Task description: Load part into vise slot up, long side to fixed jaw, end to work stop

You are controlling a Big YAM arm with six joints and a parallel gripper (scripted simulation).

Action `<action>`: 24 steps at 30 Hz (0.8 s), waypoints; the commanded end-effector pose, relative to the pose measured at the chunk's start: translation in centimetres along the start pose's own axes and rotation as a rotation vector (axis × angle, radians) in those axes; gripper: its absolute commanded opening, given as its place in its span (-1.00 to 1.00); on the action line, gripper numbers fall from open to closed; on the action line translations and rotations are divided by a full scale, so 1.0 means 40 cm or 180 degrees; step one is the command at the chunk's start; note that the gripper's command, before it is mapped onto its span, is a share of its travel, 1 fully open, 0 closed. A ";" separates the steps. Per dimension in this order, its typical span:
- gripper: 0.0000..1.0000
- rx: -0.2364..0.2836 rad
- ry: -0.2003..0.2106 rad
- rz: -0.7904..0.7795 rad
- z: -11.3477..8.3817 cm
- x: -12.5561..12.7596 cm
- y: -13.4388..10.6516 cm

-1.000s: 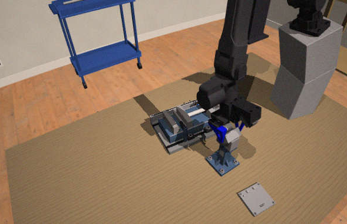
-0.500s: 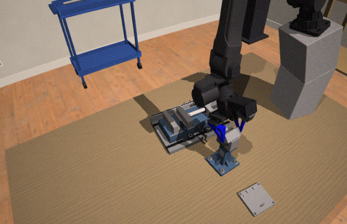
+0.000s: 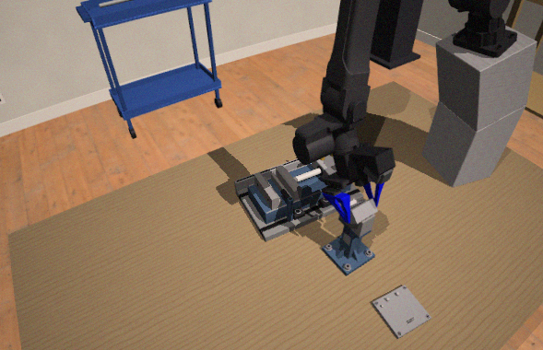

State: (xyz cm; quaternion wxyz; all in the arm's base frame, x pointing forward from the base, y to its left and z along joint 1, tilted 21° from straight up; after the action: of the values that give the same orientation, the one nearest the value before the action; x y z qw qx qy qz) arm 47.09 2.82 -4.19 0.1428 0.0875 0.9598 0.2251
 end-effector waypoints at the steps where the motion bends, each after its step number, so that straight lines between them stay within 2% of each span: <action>1: 0.62 -0.0048 0.0029 -0.0014 0.001 -0.015 -0.019; 3: 0.62 -0.0048 0.0029 -0.0014 0.001 -0.015 -0.019; 4: 0.62 -0.0088 -0.0044 -0.0054 -0.023 -0.035 -0.005; 7: 0.62 -0.0147 0.0056 -0.0014 0.002 -0.016 -0.024; 13: 0.62 -0.0291 0.0054 -0.0034 -0.010 -0.027 -0.023; 15: 0.62 -0.0327 0.0103 -0.0012 0.002 -0.018 -0.033; 18: 0.62 -0.0388 0.0110 -0.0017 0.000 -0.020 -0.034; 20: 0.62 -0.0388 0.0110 -0.0017 0.000 -0.020 -0.034; 21: 0.62 -0.0422 0.0014 -0.0075 -0.032 -0.046 -0.016; 24: 0.62 -0.0465 0.0106 -0.0030 -0.007 -0.027 -0.033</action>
State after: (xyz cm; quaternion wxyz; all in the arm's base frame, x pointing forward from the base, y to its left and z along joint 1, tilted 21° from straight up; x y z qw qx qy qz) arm 47.28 2.00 -4.59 0.1305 0.0715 0.9446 0.2924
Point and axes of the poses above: the point where the finger pads meet when closed, its own z axis out along the fingers, its own x axis across the jaws, y = z × x, the point moved 6 cm from there along -z, back along the fingers, and after that the axes turned 15 degrees about z, right-handed, at the moved point
